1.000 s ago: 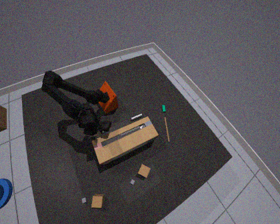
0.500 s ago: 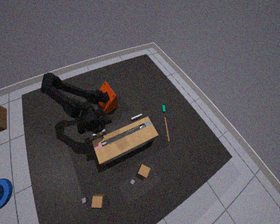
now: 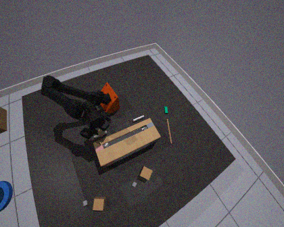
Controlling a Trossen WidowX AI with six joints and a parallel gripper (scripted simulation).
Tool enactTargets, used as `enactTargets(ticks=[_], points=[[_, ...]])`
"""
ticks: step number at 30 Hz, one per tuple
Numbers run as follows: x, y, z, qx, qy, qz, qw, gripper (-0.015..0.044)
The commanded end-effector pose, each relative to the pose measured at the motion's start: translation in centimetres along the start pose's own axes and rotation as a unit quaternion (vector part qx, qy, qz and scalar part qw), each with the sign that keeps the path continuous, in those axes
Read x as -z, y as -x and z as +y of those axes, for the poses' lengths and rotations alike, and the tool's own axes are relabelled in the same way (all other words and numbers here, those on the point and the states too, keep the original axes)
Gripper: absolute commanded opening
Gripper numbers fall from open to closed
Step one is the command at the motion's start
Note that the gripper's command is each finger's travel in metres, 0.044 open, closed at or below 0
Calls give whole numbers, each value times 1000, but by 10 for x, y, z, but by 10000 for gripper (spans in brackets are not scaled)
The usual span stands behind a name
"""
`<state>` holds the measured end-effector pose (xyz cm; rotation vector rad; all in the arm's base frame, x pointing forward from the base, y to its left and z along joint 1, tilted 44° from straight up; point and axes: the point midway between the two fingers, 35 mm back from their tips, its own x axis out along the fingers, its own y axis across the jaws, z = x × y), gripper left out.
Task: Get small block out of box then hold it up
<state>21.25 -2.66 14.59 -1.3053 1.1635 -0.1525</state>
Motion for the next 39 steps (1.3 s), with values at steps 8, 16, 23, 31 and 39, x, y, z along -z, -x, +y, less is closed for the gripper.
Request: enactTargets(ticks=[8, 16, 23, 31, 39], points=[[-4, 10, -4, 18, 235, 6, 972, 0], [-6, 17, -6, 29, 398, 14, 917, 0], [-8, 23, -8, 39, 530, 24, 847, 0], [-10, 30, -10, 48, 666, 39, 743, 0], [-13, 37, -13, 55, 783, 56, 618, 0]])
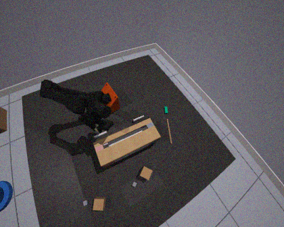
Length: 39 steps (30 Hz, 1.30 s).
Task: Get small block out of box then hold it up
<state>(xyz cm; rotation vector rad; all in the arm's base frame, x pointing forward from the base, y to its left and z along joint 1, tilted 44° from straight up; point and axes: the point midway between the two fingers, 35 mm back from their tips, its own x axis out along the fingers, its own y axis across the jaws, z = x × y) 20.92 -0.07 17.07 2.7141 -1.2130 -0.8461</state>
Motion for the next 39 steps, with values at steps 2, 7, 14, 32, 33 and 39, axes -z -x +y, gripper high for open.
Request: enactTargets(ticks=[2, 7, 14, 32, 33, 39], points=[[5, 6, -3, 2, 108, 14, 994, 0], [7, 9, -4, 2, 181, 22, 983, 0], [7, 9, -4, 2, 181, 22, 983, 0], [7, 9, -4, 2, 181, 22, 983, 0], [7, 9, -4, 2, 181, 22, 983, 0], [7, 9, -4, 2, 181, 22, 983, 0]])
